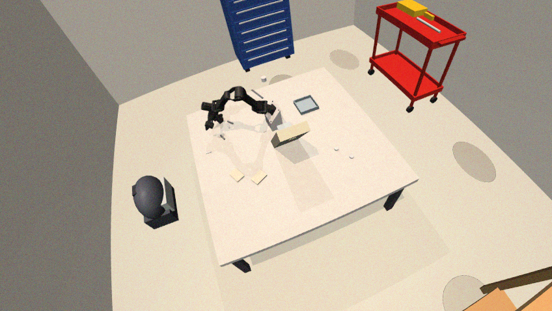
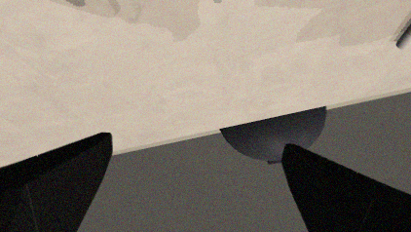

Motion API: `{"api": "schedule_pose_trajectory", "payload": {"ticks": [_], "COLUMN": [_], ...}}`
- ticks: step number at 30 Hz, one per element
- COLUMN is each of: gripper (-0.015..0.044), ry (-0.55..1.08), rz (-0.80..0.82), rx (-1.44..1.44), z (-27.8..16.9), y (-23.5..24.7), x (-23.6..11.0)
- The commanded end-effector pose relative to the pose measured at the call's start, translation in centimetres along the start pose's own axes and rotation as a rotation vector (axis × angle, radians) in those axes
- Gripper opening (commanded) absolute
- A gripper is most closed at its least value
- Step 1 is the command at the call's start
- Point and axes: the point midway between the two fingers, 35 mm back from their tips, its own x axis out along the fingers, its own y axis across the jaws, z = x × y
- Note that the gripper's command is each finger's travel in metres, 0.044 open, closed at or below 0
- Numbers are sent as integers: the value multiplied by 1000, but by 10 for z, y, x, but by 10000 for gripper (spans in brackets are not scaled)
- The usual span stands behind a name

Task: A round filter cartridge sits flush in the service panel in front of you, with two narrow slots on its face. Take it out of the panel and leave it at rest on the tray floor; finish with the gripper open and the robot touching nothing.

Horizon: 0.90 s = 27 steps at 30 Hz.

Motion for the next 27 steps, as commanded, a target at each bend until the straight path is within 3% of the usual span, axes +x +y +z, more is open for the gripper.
{"api": "schedule_pose_trajectory", "payload": {"ticks": [1,11,27], "gripper": [374,115,115], "ry": [-1,-103,-424], "rz": [-2,-136,-259], "rx": [3,314,940], "z": [0,27,89], "y": [-1,-72,-217], "x": [0,22,15]}}
